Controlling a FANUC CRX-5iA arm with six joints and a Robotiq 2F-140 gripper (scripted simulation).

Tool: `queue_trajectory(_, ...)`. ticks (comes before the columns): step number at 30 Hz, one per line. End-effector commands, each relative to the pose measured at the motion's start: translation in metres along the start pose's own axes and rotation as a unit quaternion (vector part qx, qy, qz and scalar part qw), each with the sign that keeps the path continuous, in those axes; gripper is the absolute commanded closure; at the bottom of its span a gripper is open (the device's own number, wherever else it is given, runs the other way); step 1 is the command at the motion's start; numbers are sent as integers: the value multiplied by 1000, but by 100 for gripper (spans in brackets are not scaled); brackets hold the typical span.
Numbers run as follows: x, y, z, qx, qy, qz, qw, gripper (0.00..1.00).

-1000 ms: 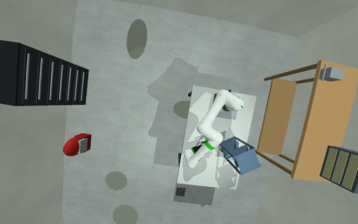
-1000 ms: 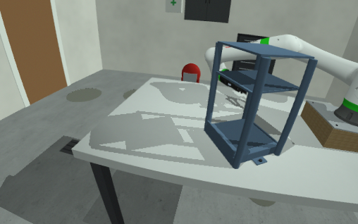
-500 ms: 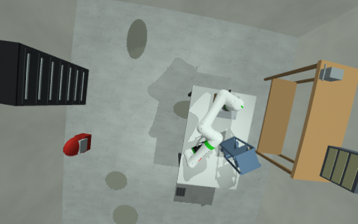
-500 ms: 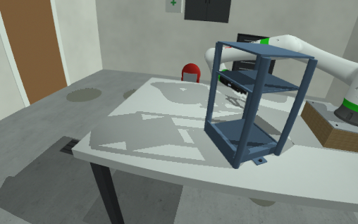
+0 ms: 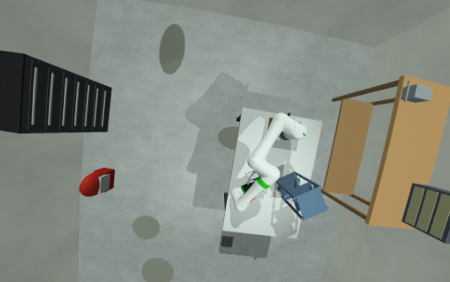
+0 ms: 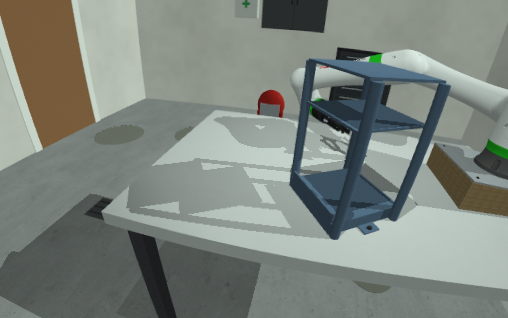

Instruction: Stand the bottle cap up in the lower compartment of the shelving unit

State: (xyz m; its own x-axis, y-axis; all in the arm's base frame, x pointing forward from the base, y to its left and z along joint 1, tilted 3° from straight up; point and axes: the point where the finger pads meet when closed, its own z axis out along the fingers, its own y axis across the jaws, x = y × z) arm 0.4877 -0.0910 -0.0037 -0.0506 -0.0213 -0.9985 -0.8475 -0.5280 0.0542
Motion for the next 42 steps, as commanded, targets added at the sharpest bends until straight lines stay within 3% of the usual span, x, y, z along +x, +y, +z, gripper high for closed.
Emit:
queue_trajectory(1,0,0,0,0,0,0,1000,60)
queue_trajectory(18,0,0,0,0,0,0,1000,60)
queue_trajectory(19,0,0,0,0,0,0,1000,100)
queue_trajectory(42,0,0,0,0,0,0,1000,100)
